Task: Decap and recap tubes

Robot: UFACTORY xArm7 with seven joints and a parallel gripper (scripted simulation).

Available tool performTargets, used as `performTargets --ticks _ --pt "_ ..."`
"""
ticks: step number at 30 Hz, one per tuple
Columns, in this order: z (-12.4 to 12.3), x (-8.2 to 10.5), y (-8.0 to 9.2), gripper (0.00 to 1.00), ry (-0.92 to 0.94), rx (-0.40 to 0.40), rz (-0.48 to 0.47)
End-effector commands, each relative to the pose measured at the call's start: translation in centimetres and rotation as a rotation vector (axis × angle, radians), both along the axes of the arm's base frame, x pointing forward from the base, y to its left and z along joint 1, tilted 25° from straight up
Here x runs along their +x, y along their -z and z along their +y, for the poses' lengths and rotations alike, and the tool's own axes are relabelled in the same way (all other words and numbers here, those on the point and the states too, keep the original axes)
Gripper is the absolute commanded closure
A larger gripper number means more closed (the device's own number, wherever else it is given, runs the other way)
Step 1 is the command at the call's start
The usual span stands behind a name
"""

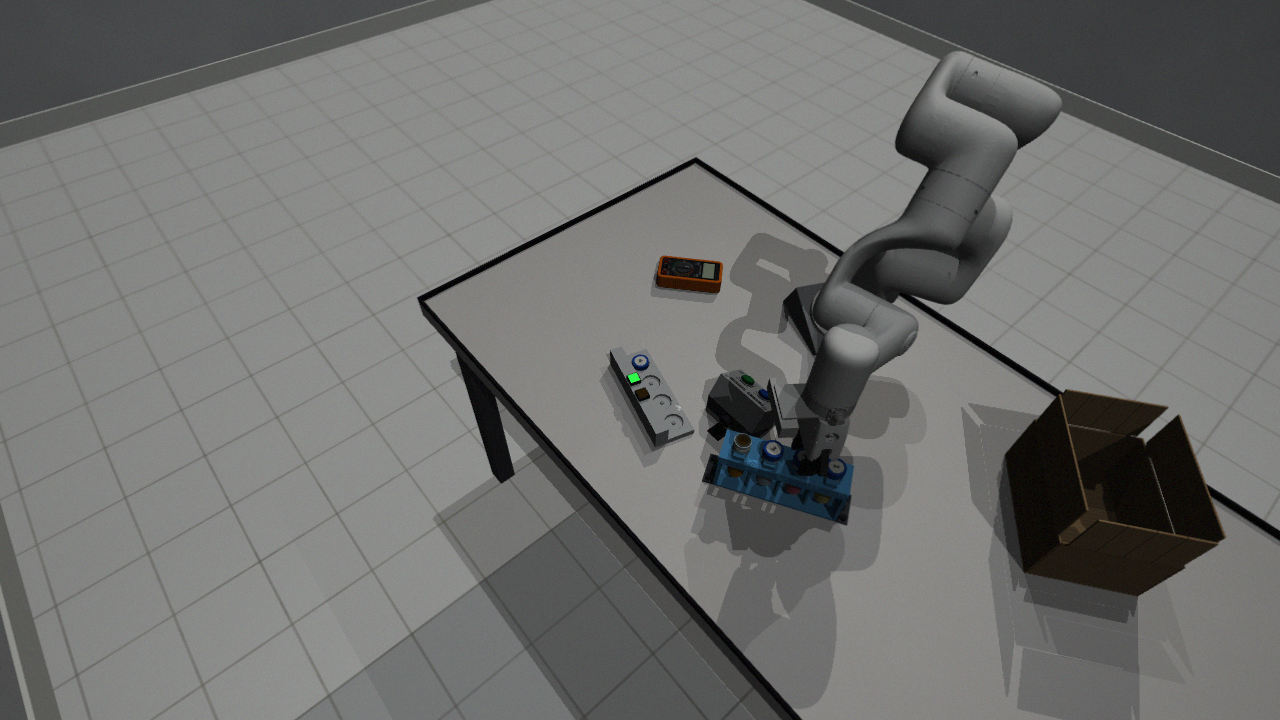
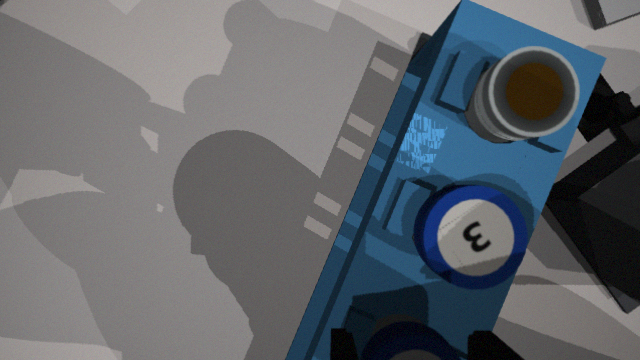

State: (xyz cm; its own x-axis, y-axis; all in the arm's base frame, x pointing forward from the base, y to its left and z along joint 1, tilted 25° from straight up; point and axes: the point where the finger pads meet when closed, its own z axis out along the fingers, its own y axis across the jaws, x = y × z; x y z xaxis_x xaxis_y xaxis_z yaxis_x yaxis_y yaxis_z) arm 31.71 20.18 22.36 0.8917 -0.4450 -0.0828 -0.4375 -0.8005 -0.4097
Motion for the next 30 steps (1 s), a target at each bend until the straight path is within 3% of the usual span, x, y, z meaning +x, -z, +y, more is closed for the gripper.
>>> performTargets --ticks 1,15,30 --pt "0.01 0.13 -0.18 1.0 -0.011 0.004 -0.006" --pt "0.0 0.13 -0.18 1.0 -0.01 0.004 -0.006" --pt "0.03 0.14 -0.11 1.0 0.412 0.059 0.182"
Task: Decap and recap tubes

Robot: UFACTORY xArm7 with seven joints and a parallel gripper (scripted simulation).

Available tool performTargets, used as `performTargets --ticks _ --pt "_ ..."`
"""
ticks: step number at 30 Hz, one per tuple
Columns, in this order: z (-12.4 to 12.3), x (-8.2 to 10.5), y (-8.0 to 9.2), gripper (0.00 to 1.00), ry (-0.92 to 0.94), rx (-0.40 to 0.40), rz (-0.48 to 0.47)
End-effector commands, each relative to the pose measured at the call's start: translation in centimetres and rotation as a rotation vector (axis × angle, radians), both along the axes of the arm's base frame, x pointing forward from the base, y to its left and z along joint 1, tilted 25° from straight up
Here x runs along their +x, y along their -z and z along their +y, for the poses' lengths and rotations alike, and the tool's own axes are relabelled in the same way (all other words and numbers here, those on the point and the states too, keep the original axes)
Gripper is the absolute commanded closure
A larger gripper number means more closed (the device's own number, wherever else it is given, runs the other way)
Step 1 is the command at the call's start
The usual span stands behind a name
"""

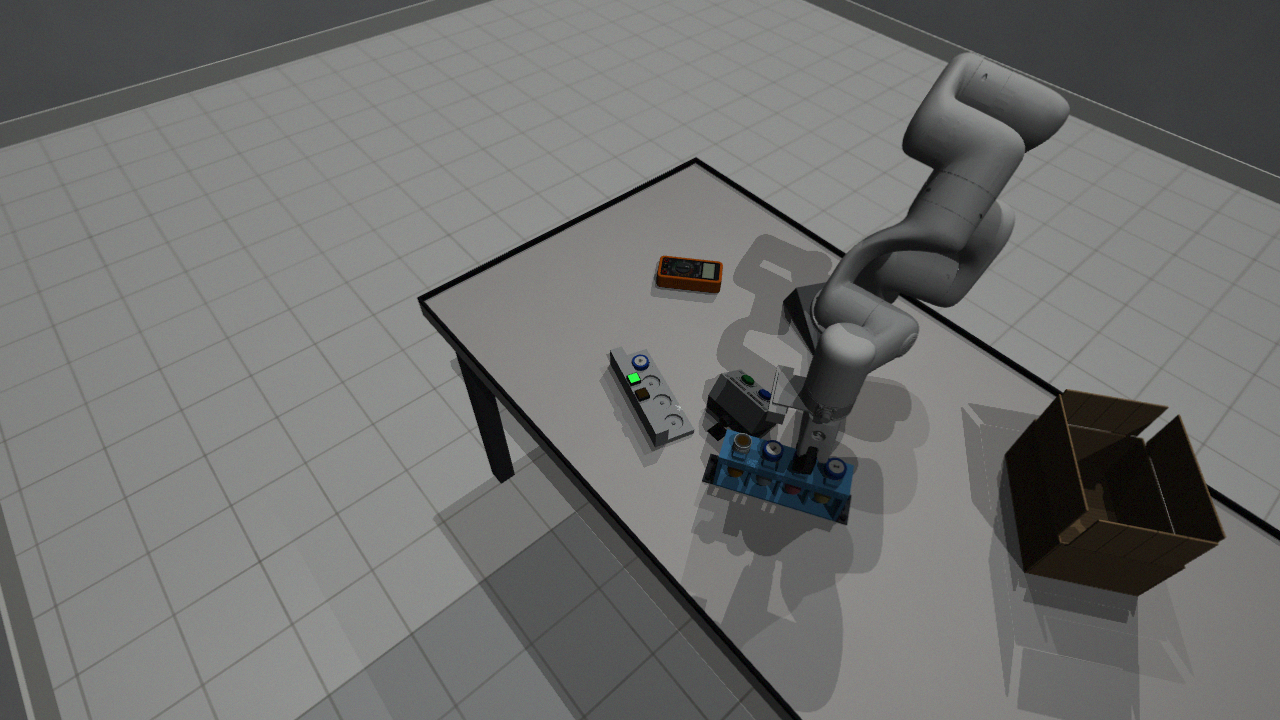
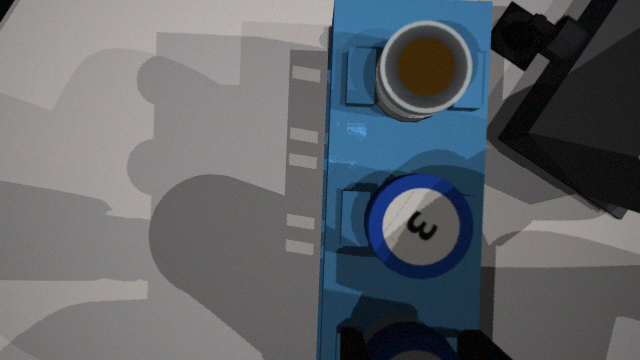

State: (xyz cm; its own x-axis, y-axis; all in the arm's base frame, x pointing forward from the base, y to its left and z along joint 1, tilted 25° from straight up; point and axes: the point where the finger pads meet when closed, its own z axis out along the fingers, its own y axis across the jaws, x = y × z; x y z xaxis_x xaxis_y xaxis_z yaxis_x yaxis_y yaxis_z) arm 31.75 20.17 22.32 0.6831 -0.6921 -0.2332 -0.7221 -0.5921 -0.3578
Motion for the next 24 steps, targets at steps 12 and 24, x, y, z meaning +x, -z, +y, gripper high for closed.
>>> performTargets --ticks 12,24 --pt "0.07 0.11 -0.11 1.0 0.379 0.041 0.163" --pt "0.07 0.11 -0.11 0.54 0.379 0.041 0.163"
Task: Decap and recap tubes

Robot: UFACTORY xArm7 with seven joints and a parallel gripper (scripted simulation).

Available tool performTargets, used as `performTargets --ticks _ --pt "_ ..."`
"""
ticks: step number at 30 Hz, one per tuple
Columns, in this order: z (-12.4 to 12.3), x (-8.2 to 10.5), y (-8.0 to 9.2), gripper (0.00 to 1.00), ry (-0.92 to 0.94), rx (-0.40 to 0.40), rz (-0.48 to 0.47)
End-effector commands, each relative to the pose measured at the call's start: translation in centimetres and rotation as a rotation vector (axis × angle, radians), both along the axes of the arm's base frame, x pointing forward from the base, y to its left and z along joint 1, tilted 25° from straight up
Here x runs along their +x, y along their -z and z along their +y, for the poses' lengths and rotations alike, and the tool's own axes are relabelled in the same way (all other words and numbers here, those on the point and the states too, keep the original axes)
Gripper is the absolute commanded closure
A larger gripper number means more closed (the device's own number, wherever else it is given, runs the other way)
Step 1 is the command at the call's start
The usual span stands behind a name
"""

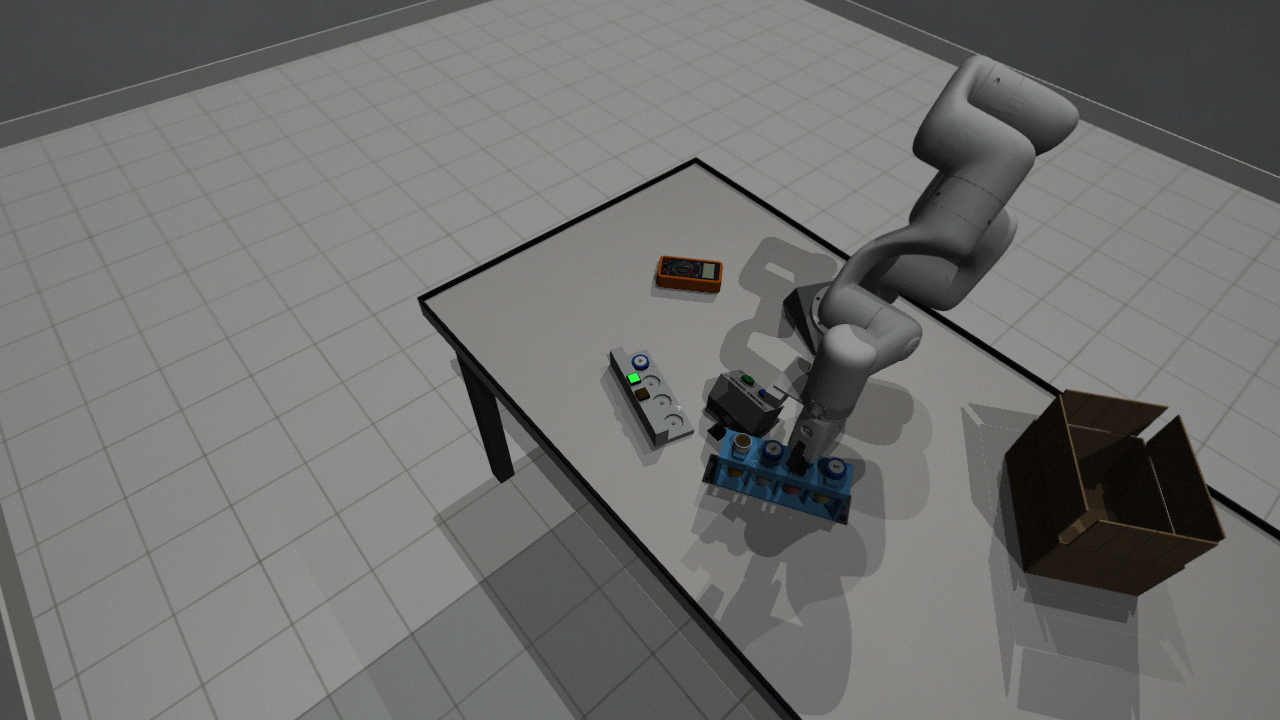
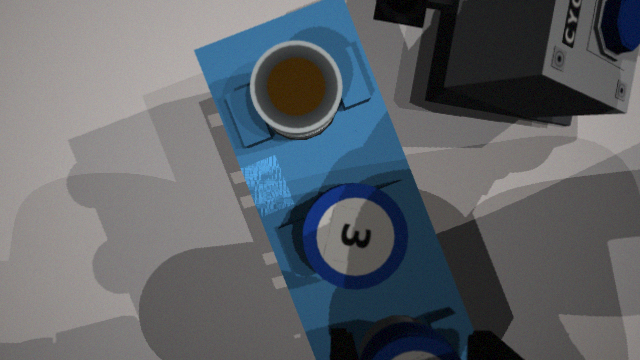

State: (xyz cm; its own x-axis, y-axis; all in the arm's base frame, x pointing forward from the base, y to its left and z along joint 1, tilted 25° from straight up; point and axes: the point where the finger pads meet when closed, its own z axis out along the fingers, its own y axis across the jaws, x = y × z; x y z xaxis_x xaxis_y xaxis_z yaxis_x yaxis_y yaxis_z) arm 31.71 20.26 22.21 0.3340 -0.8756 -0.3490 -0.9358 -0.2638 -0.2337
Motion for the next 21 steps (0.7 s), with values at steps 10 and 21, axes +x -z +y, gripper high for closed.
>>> performTargets --ticks 10,21 --pt "-0.06 0.13 -0.33 0.54 -0.142 -0.016 -0.069" --pt "-0.06 0.13 -0.33 0.54 -0.505 -0.062 -0.231"
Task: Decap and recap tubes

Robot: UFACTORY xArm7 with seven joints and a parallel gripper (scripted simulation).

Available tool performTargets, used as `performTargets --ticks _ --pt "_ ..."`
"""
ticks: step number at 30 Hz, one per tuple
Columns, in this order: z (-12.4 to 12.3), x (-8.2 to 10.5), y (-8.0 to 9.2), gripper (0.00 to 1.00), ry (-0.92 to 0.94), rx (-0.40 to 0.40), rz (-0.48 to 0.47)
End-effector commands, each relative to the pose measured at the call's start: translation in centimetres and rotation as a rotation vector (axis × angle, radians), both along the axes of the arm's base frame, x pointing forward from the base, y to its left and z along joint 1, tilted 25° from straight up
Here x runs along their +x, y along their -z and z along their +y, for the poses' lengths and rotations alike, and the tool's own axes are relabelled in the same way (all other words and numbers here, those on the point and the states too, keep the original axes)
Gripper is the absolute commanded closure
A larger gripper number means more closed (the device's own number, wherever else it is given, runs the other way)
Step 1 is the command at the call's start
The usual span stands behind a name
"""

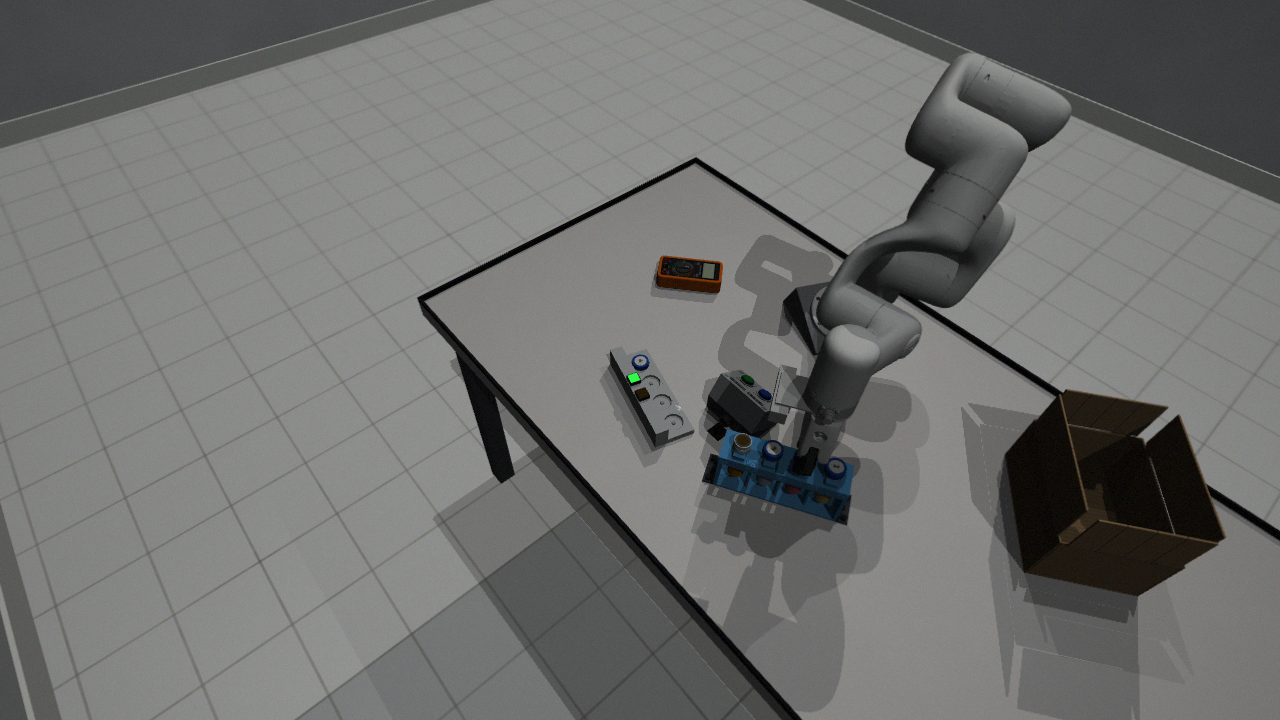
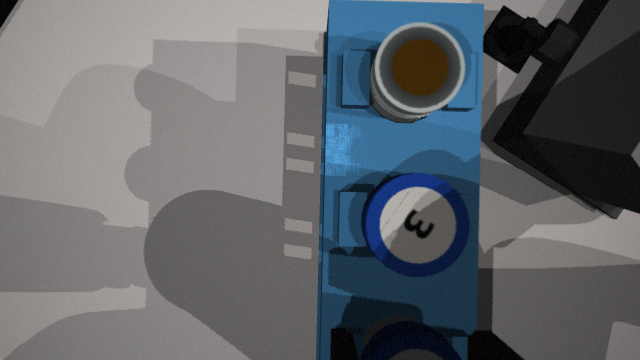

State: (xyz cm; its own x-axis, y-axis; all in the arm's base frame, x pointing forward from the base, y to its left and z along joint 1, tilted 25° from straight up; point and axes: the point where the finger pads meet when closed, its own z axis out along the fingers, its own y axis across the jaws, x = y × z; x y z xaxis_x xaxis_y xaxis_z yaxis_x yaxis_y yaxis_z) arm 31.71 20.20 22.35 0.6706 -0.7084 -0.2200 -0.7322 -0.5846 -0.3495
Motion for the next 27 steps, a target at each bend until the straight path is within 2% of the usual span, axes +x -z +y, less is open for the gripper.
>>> performTargets --ticks 1,5,12,13,27 --pt "0.0 0.12 -0.18 0.54 -0.183 -0.011 -0.079" --pt "0.0 0.12 -0.18 0.54 -0.328 -0.03 -0.143" --pt "0.0 0.13 -0.18 0.54 -0.351 -0.033 -0.153" --pt "0.0 0.13 -0.18 1.0 -0.351 -0.033 -0.153" --pt "-0.01 0.13 -0.18 1.0 -0.35 -0.033 -0.153"
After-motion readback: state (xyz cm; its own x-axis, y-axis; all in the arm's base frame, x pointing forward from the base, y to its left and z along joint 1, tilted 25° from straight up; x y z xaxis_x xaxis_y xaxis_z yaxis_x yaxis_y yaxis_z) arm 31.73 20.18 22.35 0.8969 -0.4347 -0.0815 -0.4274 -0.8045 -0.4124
